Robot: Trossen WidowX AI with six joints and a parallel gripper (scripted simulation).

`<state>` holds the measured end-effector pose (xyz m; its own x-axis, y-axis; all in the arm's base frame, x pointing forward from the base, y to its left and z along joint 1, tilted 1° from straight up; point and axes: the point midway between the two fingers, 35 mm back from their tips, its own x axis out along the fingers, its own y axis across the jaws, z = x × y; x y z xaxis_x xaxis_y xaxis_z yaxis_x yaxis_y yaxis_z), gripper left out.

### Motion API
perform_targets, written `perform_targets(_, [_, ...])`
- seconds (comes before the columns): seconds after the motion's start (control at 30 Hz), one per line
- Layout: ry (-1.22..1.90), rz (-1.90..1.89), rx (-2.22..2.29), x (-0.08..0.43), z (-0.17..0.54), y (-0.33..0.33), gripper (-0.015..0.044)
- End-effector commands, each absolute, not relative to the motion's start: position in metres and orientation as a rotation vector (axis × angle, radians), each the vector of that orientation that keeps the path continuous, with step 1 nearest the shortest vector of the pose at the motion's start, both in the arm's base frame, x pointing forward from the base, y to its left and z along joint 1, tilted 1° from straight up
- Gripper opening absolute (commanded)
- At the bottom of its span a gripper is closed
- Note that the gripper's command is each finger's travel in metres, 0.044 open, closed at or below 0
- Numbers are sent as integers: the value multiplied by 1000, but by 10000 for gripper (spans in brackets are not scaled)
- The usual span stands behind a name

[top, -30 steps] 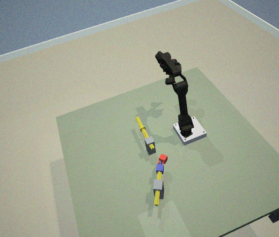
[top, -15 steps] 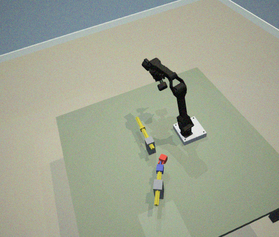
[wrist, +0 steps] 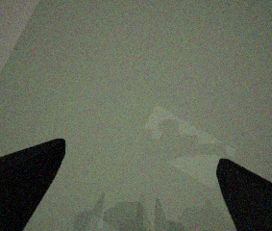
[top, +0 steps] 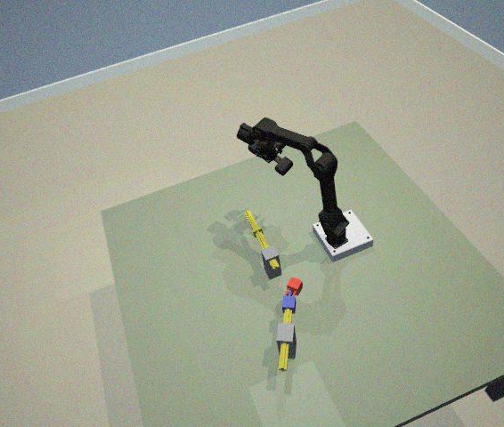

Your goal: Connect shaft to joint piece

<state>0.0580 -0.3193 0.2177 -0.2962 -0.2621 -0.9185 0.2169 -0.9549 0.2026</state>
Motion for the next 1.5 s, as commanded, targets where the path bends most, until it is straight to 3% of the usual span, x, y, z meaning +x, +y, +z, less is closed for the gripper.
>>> perform_targets(0.0, [74, -2238, 1625, 79, 216, -309, 440])
perform_targets(0.77, [739, -1682, 1317, 187, 208, -214, 440])
perform_targets(1.47, [1176, -1105, 913, 233, 200, -100, 440])
